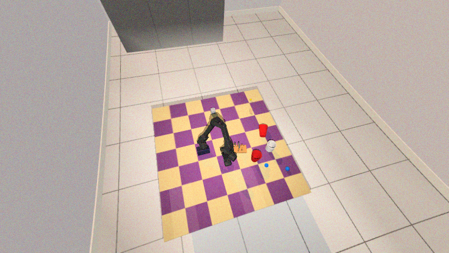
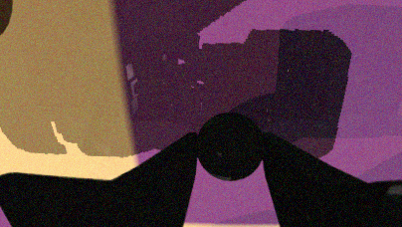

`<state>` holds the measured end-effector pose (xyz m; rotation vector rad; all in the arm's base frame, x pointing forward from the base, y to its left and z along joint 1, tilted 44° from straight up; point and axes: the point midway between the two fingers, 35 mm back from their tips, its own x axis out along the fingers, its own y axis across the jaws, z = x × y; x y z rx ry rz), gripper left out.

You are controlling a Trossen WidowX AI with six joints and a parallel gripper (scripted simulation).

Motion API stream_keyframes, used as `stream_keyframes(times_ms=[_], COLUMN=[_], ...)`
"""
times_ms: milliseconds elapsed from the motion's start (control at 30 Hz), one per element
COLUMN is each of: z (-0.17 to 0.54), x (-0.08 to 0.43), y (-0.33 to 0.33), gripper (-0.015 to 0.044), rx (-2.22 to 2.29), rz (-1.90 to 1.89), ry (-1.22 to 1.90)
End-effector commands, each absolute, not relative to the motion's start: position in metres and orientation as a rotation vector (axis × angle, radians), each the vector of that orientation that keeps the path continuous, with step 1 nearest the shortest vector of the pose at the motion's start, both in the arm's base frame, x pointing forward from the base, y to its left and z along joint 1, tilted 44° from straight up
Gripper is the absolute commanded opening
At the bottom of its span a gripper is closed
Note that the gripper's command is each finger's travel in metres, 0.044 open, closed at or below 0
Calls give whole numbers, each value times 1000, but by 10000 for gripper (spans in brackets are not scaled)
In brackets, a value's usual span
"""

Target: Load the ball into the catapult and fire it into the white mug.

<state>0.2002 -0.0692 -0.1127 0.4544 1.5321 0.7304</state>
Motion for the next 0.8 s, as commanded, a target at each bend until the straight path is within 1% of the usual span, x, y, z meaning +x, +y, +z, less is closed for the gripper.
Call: stream_keyframes(times_ms=[0,33,600,767], z=[-111,-108,-28,-19], x=[201,203,211,210], y=[-71,-75,-147,-153], gripper=[23,0,0,0], rx=[461,460,459,460], rz=[729,729,726,727], ry=[1530,1531,1533,1533])
